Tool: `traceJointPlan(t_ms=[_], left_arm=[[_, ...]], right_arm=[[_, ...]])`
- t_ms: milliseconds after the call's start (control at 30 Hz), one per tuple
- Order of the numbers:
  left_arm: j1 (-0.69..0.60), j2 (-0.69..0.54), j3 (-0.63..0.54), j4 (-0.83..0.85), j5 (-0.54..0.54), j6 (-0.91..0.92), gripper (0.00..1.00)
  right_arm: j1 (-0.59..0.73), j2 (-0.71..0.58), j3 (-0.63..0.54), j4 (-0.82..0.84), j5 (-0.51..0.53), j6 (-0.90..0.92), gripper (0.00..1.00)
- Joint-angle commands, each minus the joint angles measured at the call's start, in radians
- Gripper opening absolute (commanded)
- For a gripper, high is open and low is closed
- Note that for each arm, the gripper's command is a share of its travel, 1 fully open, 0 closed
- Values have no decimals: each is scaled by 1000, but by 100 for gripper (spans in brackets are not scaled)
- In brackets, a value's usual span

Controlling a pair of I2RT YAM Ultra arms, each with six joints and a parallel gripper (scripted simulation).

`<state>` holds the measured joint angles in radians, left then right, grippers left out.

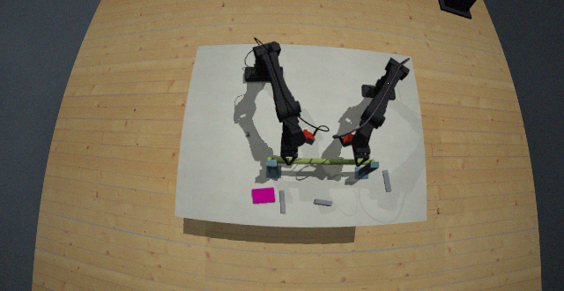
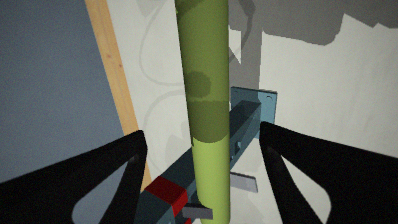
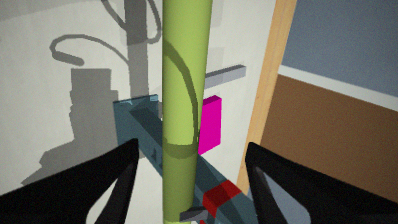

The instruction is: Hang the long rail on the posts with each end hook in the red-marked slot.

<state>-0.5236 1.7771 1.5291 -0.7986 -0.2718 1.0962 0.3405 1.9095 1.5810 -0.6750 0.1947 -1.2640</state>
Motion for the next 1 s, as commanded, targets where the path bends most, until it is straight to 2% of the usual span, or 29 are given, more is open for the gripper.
traceJointPlan(t_ms=[0, 133, 400, 700, 767, 800, 967], left_arm=[[-14, -48, 19, -27, -13, -14, 71], [-17, -47, 32, -50, -14, -17, 71], [-31, -82, 136, -178, -21, -29, 71], [-20, -56, 138, -214, -8, -32, 71], [-19, -58, 138, -213, 5, -60, 93], [-15, -60, 138, -213, 12, -83, 100], [2, -72, 146, -212, 51, -210, 100]], right_arm=[[12, -52, 7, -26, 13, 21, 71], [6, -48, 37, -50, 10, 14, 71], [24, -103, 123, -182, 19, 31, 71], [4, -70, 110, -196, 1, 28, 71], [4, -74, 110, -196, 1, 28, 71], [4, -74, 110, -196, 1, 28, 71], [4, -74, 111, -190, 1, 28, 71]])
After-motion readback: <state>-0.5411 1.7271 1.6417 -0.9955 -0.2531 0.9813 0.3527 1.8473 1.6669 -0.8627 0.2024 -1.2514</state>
